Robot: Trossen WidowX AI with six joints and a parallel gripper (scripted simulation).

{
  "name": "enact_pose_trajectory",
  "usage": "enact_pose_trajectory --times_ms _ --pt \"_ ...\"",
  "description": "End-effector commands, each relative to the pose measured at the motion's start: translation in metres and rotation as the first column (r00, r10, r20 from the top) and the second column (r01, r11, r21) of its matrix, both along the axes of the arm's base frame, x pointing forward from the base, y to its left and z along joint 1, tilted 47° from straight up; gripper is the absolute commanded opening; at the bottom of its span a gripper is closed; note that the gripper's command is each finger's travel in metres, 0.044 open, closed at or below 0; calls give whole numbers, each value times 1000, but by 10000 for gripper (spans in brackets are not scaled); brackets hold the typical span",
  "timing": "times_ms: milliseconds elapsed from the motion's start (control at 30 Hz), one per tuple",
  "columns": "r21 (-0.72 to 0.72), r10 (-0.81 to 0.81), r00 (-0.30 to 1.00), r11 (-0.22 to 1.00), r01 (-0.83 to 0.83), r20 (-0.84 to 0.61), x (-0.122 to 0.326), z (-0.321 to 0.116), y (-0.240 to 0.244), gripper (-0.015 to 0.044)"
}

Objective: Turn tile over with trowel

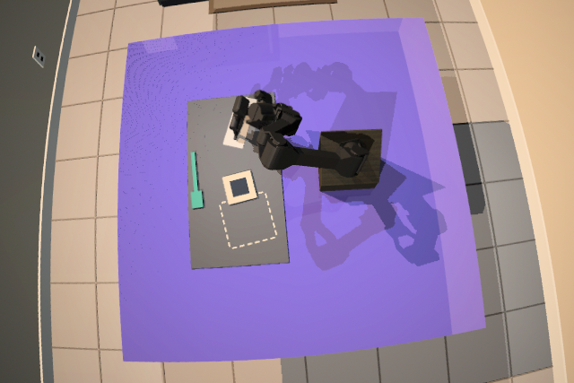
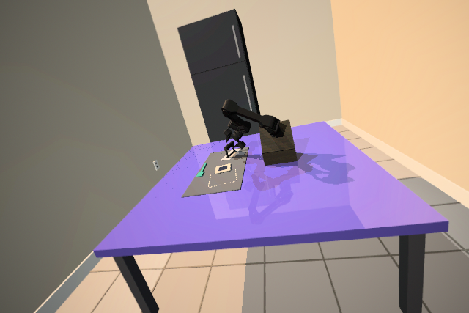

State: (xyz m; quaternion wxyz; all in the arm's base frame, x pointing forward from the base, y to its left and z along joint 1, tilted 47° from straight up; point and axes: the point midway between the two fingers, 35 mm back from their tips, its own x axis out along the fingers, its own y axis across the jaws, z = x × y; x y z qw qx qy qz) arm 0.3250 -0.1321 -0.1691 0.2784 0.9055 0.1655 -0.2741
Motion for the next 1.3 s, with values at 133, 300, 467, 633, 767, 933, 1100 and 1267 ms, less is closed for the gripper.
enact_pose_trajectory --times_ms 133,300,467,633,767,933,1100,1267 --pt "-1 -2 1000 1000 2 4 13 -7 0 300" --pt "1 -2 1000 1000 2 4 20 -12 1 300" --pt "2 -2 1000 1000 2 4 27 -16 2 300" --pt "4 -2 1000 1000 2 4 33 -21 4 300" --pt "6 -2 1000 1000 2 5 39 -24 5 300" --pt "7 -2 1000 1000 2 5 42 -27 6 274" --pt "7 -2 1000 1000 2 5 42 -27 6 162" --pt "7 -2 1000 1000 2 5 42 -27 6 129"
